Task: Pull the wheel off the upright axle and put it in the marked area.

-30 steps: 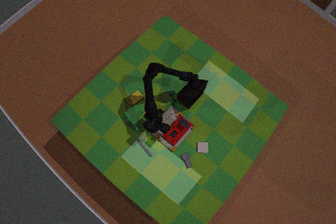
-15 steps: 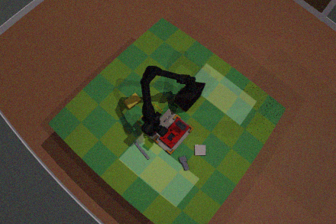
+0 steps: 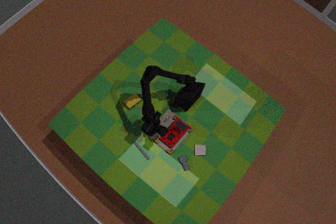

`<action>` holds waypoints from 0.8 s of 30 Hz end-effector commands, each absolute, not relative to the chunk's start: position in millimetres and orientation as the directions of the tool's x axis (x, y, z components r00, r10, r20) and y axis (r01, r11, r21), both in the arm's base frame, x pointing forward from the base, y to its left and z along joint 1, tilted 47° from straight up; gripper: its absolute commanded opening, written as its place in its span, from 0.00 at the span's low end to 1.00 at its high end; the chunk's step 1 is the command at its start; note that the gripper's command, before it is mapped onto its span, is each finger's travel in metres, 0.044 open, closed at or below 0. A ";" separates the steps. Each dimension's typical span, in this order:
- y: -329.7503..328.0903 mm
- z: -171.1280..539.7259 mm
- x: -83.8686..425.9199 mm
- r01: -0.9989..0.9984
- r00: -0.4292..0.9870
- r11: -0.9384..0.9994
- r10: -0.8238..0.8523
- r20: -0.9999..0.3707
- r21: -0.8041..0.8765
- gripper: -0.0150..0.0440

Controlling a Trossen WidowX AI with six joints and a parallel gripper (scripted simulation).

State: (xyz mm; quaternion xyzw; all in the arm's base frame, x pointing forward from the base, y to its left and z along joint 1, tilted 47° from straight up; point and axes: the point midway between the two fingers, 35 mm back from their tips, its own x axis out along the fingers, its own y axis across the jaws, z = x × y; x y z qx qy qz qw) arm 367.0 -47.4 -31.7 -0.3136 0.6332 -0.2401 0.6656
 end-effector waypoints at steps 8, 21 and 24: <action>-42.5 -26.6 368.2 -0.076 0.091 0.688 -0.716 -0.692 -0.722 0.25; -39.3 -23.7 367.9 -0.077 0.093 0.687 -0.716 -0.692 -0.722 0.25; -38.6 -23.1 367.8 -0.077 0.093 0.687 -0.716 -0.692 -0.722 0.25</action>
